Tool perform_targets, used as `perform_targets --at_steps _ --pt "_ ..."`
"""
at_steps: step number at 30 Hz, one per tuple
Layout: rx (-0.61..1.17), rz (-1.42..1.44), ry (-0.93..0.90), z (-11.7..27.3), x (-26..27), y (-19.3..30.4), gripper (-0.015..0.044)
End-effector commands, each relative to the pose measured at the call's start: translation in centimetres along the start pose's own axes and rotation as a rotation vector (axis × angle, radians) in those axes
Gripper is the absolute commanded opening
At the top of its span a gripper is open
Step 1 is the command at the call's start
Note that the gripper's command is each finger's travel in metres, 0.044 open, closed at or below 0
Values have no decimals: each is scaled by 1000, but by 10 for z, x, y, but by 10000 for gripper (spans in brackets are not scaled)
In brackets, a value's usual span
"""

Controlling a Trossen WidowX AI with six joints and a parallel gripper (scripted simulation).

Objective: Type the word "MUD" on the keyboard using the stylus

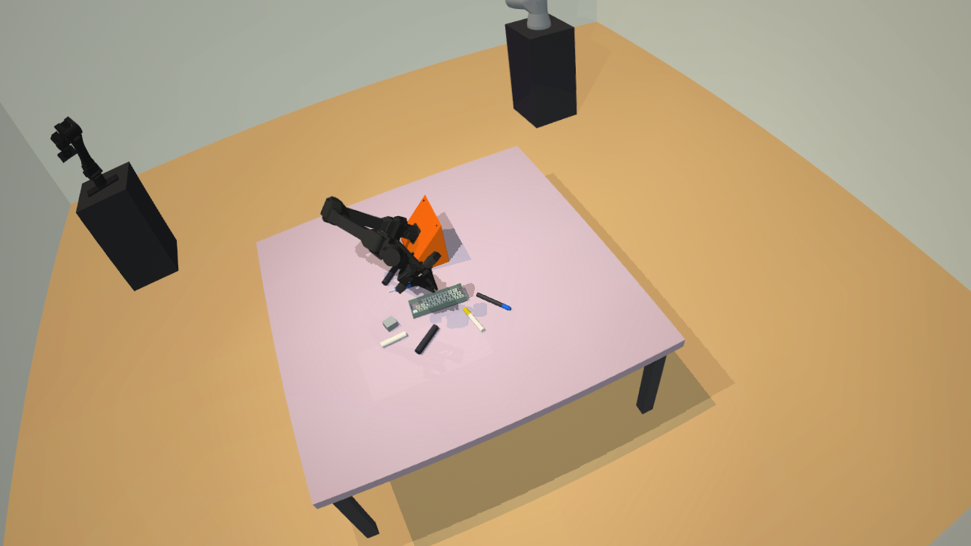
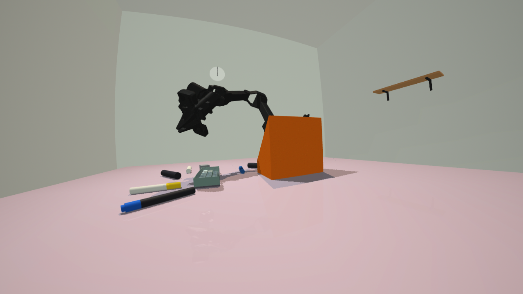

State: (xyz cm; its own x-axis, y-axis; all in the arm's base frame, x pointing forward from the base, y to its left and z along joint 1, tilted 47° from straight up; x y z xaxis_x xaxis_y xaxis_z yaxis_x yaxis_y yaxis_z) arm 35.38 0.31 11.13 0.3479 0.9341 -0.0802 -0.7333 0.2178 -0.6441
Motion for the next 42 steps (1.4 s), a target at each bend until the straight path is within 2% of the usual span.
perform_targets --at_steps 1,7,12,24,30,42 --pt "176 54 157 -30 2 36 0" --pt "399 204 430 -63 -4 94 0" --pt "509 355 630 -77 -11 130 0" --pt "512 361 638 -77 -13 130 0" --pt "512 363 641 -50 -59 98 0" --pt "512 363 641 -49 -61 98 0"
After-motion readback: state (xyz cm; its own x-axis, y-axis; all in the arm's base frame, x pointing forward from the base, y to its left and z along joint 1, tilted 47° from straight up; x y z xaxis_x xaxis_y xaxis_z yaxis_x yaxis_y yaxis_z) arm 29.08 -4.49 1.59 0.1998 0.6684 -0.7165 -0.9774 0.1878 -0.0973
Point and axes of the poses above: the point midway between the two fingers, 35 mm back from their tips, its own z axis back along the fingers, its own x axis across the jaws, y = z × x, the point moved 2 cm from there along z, back along the fingers, and after that the axes turned 3 degrees about -z, right-handed, at the moved point
